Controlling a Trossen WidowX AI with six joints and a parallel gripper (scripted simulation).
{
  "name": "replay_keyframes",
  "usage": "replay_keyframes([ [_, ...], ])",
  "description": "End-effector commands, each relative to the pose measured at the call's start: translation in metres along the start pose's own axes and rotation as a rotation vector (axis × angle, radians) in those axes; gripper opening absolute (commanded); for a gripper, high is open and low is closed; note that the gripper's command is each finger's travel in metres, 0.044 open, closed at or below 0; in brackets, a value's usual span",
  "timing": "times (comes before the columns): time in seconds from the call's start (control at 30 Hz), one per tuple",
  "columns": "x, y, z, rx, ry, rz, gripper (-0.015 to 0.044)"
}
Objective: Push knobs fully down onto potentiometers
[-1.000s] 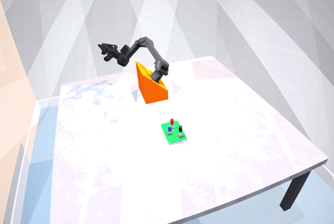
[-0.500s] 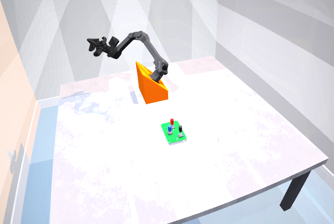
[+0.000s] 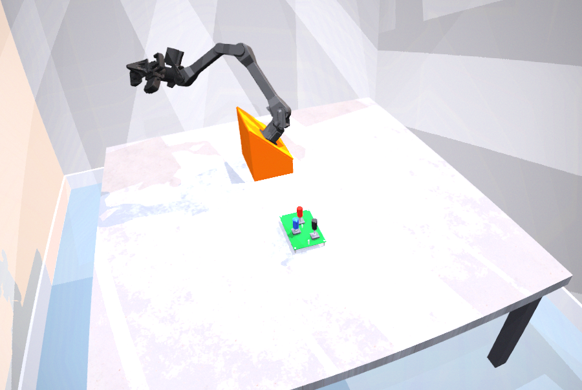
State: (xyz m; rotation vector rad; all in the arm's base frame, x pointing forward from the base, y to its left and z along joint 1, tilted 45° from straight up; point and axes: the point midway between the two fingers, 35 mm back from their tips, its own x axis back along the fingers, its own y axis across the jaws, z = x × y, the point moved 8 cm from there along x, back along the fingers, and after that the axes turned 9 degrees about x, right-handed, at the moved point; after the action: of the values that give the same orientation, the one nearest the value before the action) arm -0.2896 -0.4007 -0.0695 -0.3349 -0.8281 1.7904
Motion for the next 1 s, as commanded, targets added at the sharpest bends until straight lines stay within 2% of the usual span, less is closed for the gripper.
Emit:
replay_keyframes([
  [0.0, -0.043, -0.033, -0.01, -0.018, -0.098, 0.043, 0.0],
  [0.17, -0.073, -0.056, -0.021, -0.035, -0.176, 0.073, 0.0],
  [0.57, -0.161, -0.153, -0.082, -0.117, -0.475, 0.143, 0.0],
  [0.97, -0.203, -0.256, -0.154, -0.149, -0.755, 0.193, 0.0],
])
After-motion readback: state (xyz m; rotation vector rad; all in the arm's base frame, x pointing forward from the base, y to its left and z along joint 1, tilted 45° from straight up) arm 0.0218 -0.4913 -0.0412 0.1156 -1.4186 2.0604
